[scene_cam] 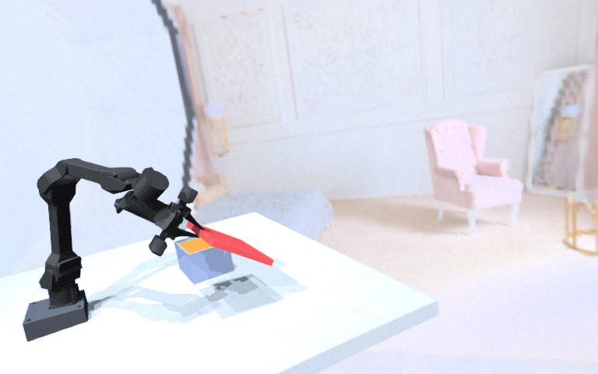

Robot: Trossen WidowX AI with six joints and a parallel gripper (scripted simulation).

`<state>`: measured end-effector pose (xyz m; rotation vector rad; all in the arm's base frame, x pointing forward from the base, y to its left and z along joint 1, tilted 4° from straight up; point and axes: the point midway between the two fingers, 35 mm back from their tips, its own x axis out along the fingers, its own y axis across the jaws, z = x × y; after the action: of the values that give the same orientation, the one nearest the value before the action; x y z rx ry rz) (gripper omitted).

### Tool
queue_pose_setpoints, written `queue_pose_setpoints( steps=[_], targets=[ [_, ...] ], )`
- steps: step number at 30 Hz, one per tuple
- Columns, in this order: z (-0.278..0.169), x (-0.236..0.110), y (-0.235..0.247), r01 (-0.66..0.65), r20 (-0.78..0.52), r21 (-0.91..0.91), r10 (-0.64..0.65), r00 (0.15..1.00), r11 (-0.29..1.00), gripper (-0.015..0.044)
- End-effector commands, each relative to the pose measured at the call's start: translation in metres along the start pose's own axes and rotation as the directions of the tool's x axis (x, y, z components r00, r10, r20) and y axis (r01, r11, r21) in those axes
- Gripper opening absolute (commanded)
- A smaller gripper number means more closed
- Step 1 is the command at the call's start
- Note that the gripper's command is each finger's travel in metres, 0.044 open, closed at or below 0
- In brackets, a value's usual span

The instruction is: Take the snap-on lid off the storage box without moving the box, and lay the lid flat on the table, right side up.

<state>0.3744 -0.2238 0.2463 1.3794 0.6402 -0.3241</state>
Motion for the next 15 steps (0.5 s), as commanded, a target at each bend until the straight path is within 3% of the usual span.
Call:
queue_pose_setpoints(
  steps=[1, 15],
  targets=[
    [0.006, -0.002, 0.004, -0.013, -0.001, -0.01, 0.013, 1.0, 1.0, 0.0],
    [0.002, 0.007, -0.009, -0.013, -0.001, -0.01, 0.013, 1.0, 1.0, 0.0]
  ],
)
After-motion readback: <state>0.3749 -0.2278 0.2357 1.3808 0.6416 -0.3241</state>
